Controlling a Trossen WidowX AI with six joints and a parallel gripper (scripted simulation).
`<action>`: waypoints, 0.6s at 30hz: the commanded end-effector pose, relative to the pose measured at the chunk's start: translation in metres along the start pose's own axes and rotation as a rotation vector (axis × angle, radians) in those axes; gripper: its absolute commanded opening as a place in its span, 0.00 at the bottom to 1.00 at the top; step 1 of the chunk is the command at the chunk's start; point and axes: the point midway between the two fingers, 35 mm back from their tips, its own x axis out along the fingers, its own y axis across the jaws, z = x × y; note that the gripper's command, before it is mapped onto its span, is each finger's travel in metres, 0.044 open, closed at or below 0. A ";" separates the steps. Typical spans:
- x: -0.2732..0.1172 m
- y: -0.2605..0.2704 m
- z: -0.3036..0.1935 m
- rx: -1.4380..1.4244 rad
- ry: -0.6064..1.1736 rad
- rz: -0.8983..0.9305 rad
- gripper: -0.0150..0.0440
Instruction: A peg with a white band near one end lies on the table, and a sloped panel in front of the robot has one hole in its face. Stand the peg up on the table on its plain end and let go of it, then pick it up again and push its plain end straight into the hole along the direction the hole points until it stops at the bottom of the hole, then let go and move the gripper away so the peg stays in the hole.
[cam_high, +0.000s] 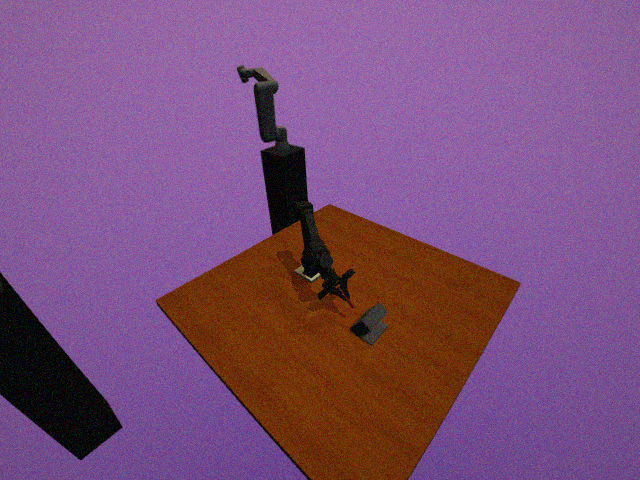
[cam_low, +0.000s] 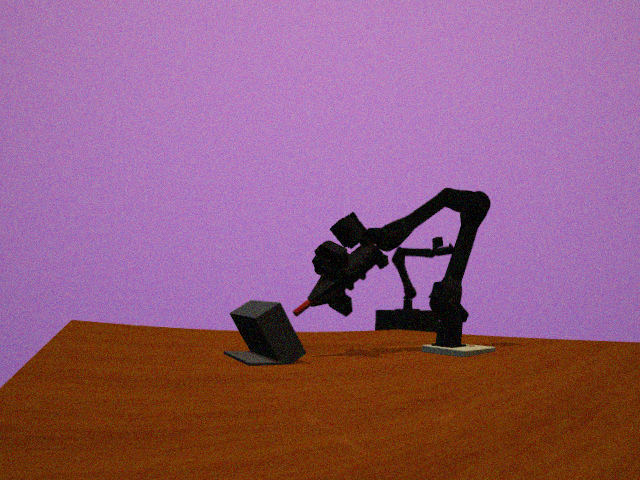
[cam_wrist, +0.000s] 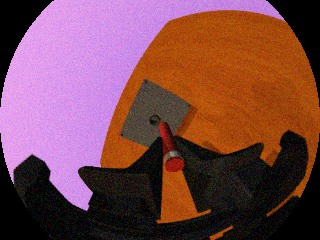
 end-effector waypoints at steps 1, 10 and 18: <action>0.004 0.001 -0.001 0.006 -0.004 0.013 0.25; 0.012 0.004 -0.004 0.012 -0.014 0.043 0.25; 0.017 0.005 -0.006 0.011 -0.019 0.060 0.25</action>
